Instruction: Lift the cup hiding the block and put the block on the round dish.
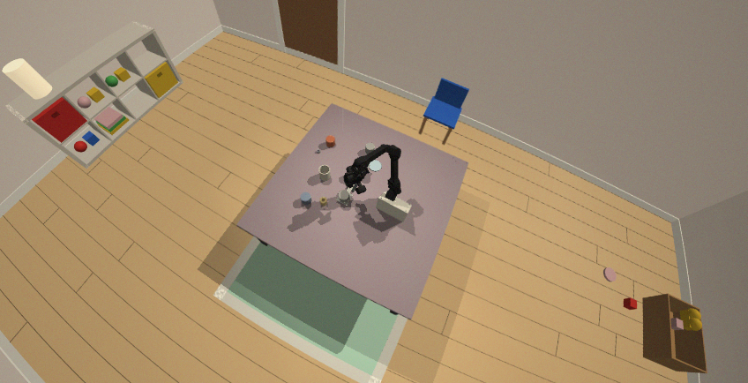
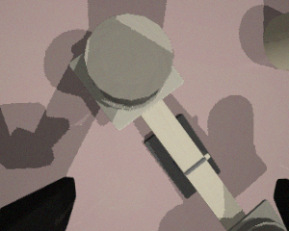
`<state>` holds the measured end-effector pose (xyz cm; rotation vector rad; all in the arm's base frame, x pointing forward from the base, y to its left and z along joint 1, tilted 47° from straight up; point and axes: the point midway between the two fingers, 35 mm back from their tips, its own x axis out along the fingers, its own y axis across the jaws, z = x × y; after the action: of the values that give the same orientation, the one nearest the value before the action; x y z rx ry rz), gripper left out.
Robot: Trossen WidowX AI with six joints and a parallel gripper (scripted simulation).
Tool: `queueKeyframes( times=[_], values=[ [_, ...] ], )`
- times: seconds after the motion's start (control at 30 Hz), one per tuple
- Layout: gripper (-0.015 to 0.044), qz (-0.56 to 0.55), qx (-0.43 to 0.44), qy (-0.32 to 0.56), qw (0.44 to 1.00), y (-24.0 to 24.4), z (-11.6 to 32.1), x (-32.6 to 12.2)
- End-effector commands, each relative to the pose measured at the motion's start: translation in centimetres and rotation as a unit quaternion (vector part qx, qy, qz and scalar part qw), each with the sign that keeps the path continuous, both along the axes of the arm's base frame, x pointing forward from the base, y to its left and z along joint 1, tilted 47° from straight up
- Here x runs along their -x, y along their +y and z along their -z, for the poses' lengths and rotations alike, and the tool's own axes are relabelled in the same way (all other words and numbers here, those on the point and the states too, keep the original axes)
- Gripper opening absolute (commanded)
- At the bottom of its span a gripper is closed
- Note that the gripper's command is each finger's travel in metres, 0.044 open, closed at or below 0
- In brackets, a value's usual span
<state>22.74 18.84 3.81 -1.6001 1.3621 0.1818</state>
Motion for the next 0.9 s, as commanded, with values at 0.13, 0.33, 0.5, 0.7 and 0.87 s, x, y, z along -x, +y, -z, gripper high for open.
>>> queueKeyframes(
  times=[0.13, 0.33, 0.5, 0.7, 0.87],
  values=[
    [0.044, -0.041, 0.041, 0.127, 0.99, 0.1, 3.3, -2.0],
    [0.044, -0.075, 0.058, 0.218, 0.971, -0.1, 5.7, -3.4],
    [0.044, -0.103, 0.064, 0.288, 0.95, -0.4, 7.8, -4.4],
    [0.044, -0.108, 0.065, 0.298, 0.946, -0.4, 8.1, -4.6],
    [0.044, -0.107, 0.065, 0.298, 0.946, -1.2, 8.8, -4.7]
  ],
)
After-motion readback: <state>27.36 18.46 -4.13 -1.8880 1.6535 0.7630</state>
